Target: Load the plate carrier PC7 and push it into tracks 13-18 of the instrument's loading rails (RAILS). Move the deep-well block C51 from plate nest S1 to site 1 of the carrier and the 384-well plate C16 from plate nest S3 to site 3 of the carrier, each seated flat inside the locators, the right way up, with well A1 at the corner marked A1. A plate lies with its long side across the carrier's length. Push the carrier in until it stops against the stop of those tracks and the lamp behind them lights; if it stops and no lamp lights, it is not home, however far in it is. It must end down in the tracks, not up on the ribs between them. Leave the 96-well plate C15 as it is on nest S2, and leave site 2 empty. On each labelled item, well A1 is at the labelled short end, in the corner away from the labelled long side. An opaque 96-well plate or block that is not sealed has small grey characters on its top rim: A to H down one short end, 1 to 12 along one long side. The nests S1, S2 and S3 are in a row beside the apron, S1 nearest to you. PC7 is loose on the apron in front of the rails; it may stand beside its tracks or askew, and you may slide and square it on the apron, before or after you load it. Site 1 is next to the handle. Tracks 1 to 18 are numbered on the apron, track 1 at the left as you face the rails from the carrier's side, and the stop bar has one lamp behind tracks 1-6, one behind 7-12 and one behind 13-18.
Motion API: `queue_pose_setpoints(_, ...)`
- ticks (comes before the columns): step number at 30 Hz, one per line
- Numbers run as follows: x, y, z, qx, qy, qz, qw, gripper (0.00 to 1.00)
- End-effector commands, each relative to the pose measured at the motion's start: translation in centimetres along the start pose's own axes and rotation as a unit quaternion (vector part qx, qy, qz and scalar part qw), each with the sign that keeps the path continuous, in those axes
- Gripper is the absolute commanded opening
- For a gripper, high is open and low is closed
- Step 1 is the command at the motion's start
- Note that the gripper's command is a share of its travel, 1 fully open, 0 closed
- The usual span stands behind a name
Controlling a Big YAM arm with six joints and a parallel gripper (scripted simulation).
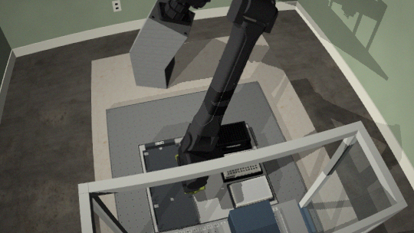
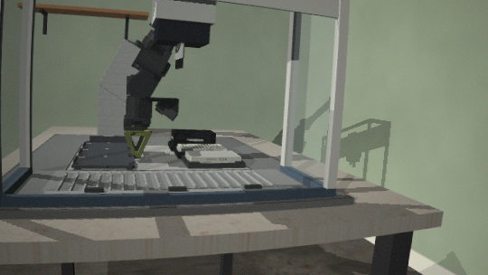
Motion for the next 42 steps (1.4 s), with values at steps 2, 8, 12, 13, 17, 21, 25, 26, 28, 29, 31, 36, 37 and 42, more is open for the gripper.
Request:
queue_pose_setpoints(2,-0.5,-2.6,-1.1,0.01,-0.01,0.013,1.0,1.0)
queue_pose_setpoints(8,-0.6,-2.8,-1.3,0.01,-0.012,0.012,1.0,1.0)
queue_pose_setpoints(12,-0.7,-2.8,-1.5,0.011,-0.013,0.013,1.0,1.0)
queue_pose_setpoints(13,-0.6,-2.9,-1.4,0.01,-0.012,0.013,1.0,1.0)
queue_pose_setpoints(17,-1.4,0.7,-1.1,0.008,-0.019,-0.009,1.0,1.0)
queue_pose_setpoints(21,-1.6,1.4,-1.1,0.007,-0.019,-0.009,1.0,1.0)
queue_pose_setpoints(25,-1.2,0.8,-1.9,0.008,-0.014,0.003,1.0,1.0)
queue_pose_setpoints(26,-1.0,0.0,-2.7,0.01,-0.015,0.004,1.0,1.0)
queue_pose_setpoints(28,-1.0,0.0,-2.7,0.01,-0.015,0.004,1.0,1.0)
queue_pose_setpoints(29,-1.0,0.0,-3.1,0.009,-0.015,0.001,1.0,1.0)
queue_pose_setpoints(31,-1.0,0.0,-3.9,0.009,-0.016,0.001,1.0,1.0)
queue_pose_setpoints(36,-0.9,0.1,-5.9,0.009,-0.016,0.001,1.0,1.0)
queue_pose_setpoints(37,-0.9,0.1,-6.3,0.009,-0.016,0.001,1.0,1.0)
queue_pose_setpoints(42,-0.8,0.1,-8.3,0.009,-0.016,0.001,1.0,1.0)
Point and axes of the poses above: the point where the finger pads meet when closed, its own z axis out along the fingers, its own x axis across the jaws, y = z × x, the point moved 4 cm from there along -z, back along the fingers, and after that the axes turned 15 degrees about -z, right-handed, at the moved point
